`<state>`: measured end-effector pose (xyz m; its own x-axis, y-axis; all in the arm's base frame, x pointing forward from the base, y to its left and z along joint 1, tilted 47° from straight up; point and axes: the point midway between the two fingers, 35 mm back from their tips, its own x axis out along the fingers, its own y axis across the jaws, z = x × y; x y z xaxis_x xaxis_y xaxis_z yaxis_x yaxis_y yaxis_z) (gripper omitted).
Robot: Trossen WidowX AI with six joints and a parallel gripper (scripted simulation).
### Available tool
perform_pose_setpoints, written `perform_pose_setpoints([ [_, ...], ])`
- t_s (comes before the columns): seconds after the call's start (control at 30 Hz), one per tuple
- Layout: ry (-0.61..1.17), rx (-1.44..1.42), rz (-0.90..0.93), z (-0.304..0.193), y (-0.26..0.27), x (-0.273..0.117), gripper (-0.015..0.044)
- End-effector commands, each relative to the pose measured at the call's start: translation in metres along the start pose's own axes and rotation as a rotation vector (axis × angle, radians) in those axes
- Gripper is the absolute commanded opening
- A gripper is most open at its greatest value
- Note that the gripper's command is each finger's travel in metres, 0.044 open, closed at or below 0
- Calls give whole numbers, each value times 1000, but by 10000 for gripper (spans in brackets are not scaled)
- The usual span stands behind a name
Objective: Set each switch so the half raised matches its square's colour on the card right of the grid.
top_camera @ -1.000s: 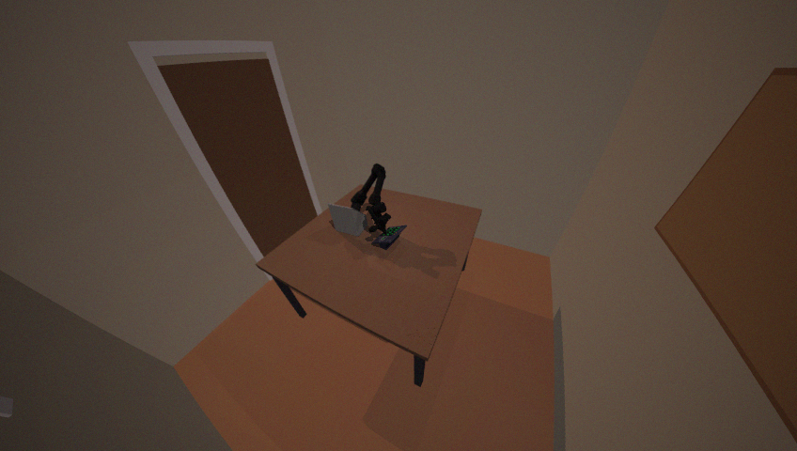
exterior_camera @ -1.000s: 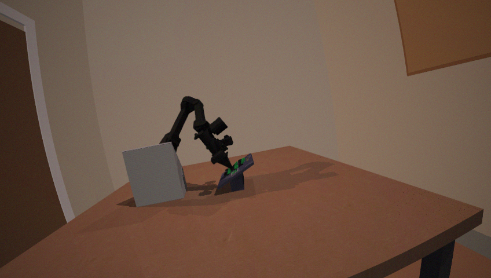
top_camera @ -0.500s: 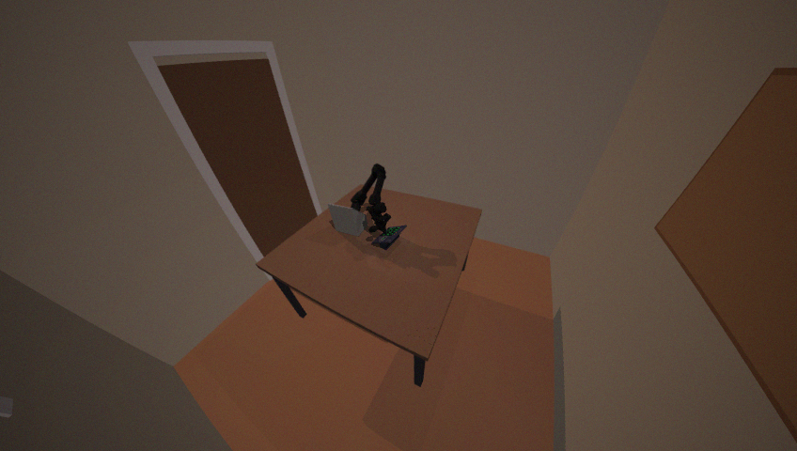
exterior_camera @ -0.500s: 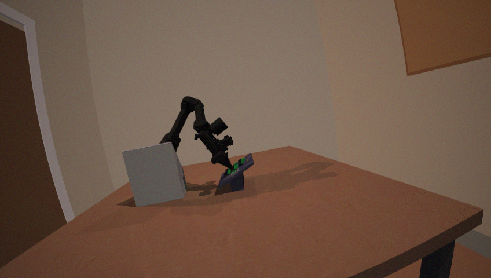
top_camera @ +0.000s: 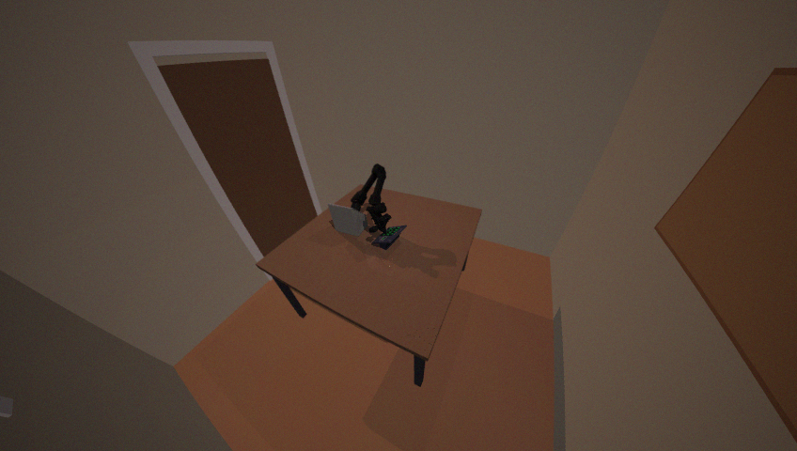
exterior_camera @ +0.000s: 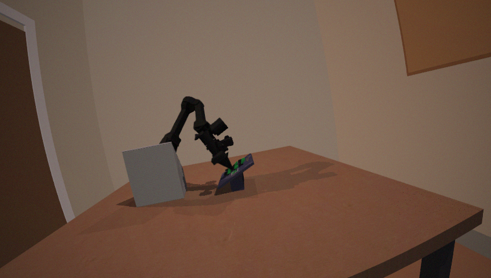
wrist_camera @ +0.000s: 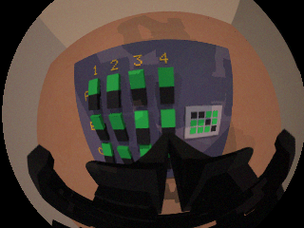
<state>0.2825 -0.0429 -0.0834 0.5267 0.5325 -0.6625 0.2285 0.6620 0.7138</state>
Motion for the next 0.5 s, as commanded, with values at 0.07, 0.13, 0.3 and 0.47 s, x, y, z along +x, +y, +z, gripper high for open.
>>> perform_pose_setpoints([
  [0.07,-1,4,-5,0,-1,1,0],
  [0.13,-1,4,-5,0,-1,1,0],
  [0.3,-1,4,-5,0,-1,2,0],
  [0.47,-1,4,-5,0,-1,3,0],
])
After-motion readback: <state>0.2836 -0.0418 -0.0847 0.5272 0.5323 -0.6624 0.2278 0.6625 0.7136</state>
